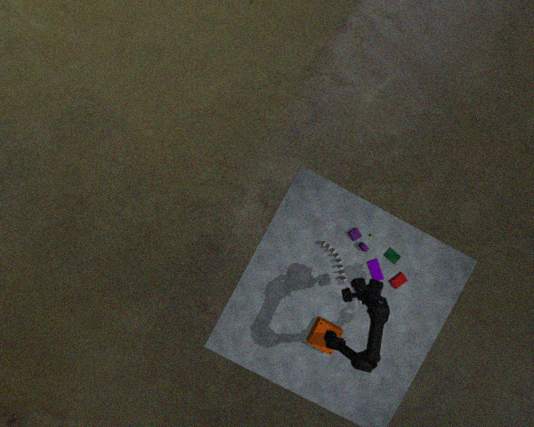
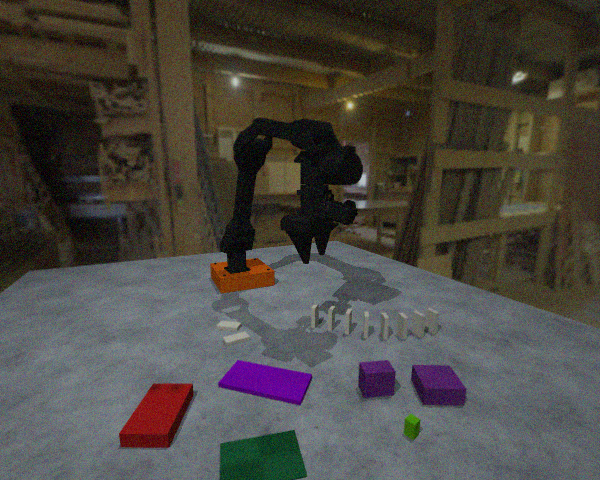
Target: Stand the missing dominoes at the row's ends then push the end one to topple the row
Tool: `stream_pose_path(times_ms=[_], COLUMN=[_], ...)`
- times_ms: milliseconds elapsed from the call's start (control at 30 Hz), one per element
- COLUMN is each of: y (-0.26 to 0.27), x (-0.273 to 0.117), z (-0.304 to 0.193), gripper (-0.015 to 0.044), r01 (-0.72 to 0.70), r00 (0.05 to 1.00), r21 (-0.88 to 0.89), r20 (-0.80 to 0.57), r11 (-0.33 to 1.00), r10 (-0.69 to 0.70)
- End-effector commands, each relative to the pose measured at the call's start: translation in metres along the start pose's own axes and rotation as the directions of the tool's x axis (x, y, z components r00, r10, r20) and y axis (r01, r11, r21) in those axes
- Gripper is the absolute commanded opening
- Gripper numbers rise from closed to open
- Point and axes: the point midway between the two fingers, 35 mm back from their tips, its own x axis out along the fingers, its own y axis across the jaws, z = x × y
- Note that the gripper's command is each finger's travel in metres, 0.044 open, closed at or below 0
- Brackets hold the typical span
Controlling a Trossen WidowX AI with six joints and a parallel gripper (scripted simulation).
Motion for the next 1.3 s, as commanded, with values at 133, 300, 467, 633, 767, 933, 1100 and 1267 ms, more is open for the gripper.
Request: stream_pose_path(times_ms=[133,300,467,633,767,933,1100,1267], y=[-0.059,-0.077,-0.078,-0.078,-0.078,-0.078,-0.078,-0.078], x=[0.045,0.073,0.075,0.075,0.075,0.075,0.075,0.075], z=[-0.078,-0.131,-0.136,-0.136,-0.136,-0.136,-0.136,-0.136], gripper=[0.0204,0.0072,0.0000,0.0000,0.0000,0.0000,0.0000,0.0000], r01=[0.013,0.023,0.024,0.024,0.024,0.024,0.024,0.024], r00=[1.000,1.000,1.000,1.000,1.000,1.000,1.000,1.000], r21=[0.703,0.949,0.959,0.959,0.959,0.959,0.959,0.959], r20=[-0.019,-0.025,-0.025,-0.025,-0.025,-0.025,-0.025,-0.025], r11=[0.712,0.316,0.281,0.281,0.281,0.281,0.281,0.281], r10=[0.001,0.000,0.000,0.000,0.000,0.000,0.000,0.000])
